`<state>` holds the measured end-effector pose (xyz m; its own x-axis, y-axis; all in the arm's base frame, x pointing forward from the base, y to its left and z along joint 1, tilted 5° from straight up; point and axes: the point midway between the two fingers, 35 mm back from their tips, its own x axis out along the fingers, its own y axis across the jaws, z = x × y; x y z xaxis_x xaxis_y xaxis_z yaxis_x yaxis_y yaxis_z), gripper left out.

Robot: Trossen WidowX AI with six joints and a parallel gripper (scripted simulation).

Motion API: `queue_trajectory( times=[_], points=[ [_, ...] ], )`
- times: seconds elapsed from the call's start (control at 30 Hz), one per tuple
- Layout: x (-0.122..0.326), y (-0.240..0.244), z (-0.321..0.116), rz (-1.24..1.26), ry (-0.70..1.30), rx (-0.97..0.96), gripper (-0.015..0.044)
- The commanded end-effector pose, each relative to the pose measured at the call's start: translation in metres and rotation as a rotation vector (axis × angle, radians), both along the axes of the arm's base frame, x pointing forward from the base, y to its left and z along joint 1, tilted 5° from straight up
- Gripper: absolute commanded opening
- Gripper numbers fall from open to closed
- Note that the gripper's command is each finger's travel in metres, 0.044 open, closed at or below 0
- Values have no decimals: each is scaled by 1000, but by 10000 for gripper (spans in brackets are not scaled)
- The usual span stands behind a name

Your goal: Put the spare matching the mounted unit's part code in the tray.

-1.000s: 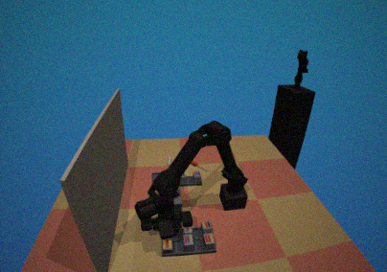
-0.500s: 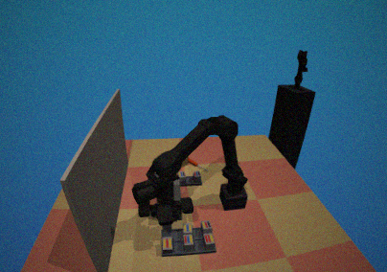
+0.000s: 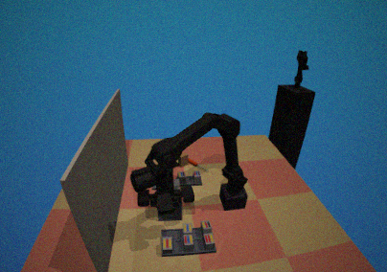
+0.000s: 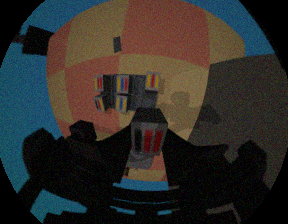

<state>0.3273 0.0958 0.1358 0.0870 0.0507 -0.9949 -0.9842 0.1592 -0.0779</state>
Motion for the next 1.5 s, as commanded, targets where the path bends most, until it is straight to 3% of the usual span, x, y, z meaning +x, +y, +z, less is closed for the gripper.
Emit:
queue_trajectory(
  times=[0.0,0.23,0.87,1.47],
  points=[
    [-3,-3,24,2,-14,0,0],
    [0,-12,27,2,-13,-1,0],
    [21,-121,22,-21,-5,-19,0],
    [8,-230,17,-10,-2,-26,0]
  ],
)
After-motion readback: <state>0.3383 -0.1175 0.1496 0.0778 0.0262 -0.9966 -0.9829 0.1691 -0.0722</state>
